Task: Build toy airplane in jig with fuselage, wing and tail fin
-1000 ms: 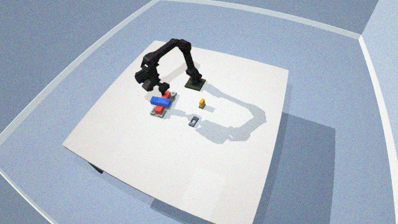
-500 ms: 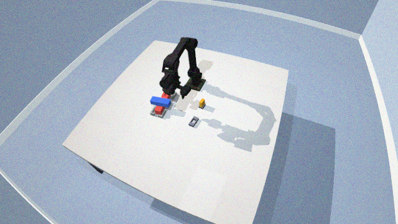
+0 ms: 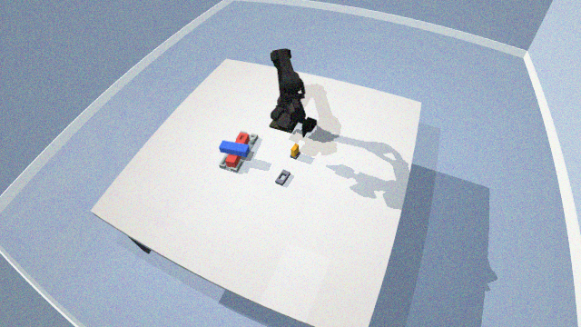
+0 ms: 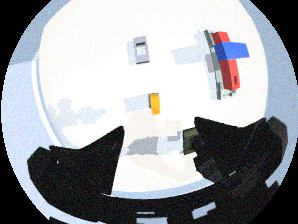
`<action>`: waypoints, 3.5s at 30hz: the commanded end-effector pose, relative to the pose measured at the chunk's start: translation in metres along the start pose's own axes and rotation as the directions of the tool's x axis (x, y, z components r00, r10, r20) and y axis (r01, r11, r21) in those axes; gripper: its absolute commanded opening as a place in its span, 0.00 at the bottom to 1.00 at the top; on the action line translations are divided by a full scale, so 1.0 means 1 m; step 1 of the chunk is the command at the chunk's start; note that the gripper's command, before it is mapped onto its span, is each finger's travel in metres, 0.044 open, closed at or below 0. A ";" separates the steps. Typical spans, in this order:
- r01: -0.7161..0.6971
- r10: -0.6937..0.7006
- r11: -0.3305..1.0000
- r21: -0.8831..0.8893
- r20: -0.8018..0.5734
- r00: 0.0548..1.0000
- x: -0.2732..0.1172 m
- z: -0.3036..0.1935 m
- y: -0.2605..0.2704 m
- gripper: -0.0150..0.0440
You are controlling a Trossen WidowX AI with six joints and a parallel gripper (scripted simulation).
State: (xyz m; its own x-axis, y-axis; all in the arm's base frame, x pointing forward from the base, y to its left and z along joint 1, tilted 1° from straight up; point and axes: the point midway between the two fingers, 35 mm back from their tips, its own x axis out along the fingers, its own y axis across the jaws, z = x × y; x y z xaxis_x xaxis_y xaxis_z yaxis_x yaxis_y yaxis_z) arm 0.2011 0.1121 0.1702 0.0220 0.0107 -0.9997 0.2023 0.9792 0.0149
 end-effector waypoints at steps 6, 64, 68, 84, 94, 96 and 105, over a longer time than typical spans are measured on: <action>0.004 -0.004 1.000 0.015 -0.008 1.000 0.058 -0.003 -0.001 1.00; 0.004 -0.004 1.000 0.015 -0.008 1.000 0.124 -0.004 -0.002 0.37; 0.004 -0.004 1.000 0.015 -0.008 1.000 0.124 -0.004 -0.002 0.32; 0.012 -0.012 1.000 0.009 -0.004 1.000 0.100 0.000 0.001 0.25; 0.009 -0.009 1.000 0.011 -0.005 1.000 0.068 0.003 0.004 0.25; 0.009 -0.009 1.000 0.011 -0.005 1.000 0.062 0.003 0.004 0.25; 0.006 -0.006 1.000 0.013 -0.006 1.000 0.033 0.002 0.004 0.25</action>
State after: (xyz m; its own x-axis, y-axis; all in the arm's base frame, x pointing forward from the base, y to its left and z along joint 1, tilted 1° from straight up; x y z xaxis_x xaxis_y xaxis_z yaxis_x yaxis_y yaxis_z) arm 0.2040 0.1150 0.1272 0.0059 -0.0013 -1.0000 0.2094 0.9778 -0.0001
